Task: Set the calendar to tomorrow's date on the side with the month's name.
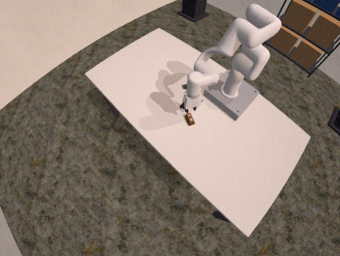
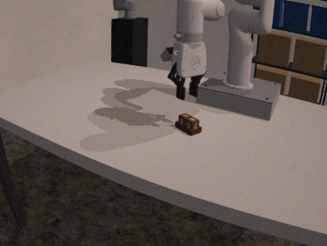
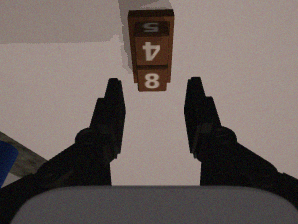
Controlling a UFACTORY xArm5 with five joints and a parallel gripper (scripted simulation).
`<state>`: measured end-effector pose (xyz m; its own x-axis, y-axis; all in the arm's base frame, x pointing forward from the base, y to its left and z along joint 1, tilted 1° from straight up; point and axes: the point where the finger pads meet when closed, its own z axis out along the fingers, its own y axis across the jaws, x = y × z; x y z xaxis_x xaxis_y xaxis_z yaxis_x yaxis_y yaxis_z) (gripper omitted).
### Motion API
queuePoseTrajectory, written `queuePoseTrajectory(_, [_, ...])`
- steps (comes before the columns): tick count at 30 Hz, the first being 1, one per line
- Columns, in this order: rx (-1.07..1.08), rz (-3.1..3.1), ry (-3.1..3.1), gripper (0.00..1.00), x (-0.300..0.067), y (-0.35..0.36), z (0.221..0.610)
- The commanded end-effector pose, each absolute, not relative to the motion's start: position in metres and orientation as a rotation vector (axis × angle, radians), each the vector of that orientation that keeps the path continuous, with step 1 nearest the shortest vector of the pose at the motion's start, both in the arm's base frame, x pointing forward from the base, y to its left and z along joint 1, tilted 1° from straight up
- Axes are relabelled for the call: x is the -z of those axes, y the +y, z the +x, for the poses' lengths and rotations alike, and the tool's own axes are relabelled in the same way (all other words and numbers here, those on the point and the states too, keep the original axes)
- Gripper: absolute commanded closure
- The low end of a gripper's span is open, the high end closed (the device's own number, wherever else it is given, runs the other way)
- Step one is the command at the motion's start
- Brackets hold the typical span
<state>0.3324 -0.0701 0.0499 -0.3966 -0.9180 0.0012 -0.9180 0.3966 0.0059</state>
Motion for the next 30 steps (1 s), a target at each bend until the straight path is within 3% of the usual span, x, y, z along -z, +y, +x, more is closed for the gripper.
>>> queuePoseTrajectory(1, [0.003, 1.724, -2.624, 0.53, -0.051, -0.07, 0.334])
queuePoseTrajectory(30, [0.005, 1.724, -2.623, 0.53, -0.038, -0.07, 0.334])
